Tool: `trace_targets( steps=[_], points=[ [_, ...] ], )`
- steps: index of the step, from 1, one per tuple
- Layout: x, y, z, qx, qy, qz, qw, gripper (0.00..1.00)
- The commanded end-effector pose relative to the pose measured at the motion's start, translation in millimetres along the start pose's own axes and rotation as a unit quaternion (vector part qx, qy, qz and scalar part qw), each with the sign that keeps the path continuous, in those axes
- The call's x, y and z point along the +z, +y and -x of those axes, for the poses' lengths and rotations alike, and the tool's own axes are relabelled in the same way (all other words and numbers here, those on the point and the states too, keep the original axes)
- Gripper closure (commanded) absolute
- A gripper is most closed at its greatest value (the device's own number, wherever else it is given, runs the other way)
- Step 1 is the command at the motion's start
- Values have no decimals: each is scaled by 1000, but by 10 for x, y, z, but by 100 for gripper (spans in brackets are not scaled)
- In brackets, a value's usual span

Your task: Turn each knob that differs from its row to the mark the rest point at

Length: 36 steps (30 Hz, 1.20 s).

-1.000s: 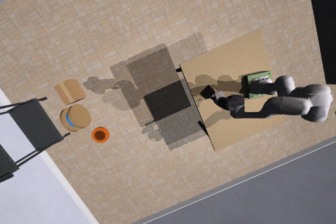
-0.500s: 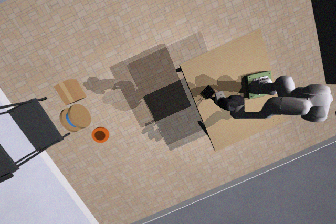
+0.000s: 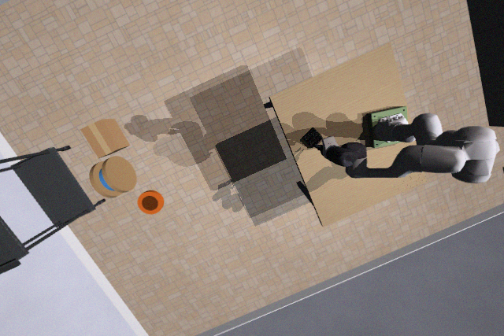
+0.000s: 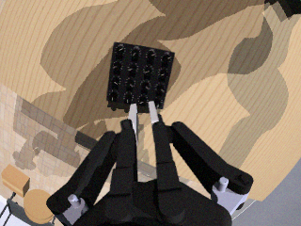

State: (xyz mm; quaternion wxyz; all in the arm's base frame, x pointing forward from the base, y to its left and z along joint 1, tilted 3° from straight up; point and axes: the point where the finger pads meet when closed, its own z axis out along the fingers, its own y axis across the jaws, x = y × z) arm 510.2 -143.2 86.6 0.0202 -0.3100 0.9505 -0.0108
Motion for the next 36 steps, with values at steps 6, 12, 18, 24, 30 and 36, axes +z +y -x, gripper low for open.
trace_targets(
  steps=[6,12,18,24,30,36],
  points=[
    [-14,-10,9,1,0,-2,1000,88],
    [0,-10,9,1,0,-2,1000,88],
    [38,-9,8,2,0,-2,1000,88],
    [75,-8,8,2,1,-2,1000,88],
    [146,-6,8,2,0,-2,1000,88],
    [225,-3,7,2,0,-2,1000,88]
  ],
)
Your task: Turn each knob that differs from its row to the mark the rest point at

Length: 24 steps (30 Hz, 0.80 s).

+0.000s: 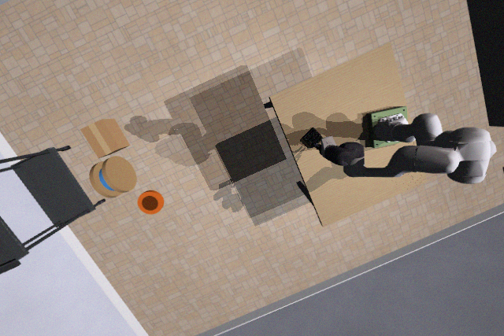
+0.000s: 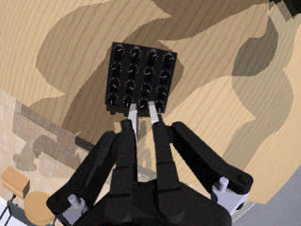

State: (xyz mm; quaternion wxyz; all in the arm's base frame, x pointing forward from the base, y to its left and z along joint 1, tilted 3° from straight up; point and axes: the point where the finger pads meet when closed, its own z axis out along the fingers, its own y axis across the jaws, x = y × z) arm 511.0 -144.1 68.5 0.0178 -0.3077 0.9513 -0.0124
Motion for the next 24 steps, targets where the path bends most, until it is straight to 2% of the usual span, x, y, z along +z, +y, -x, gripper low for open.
trace_targets(
  steps=[1,24],
  points=[
    [57,4,13,-1,-2,-1,1000,88],
    [220,9,13,-1,-2,-1,1000,88]
  ],
)
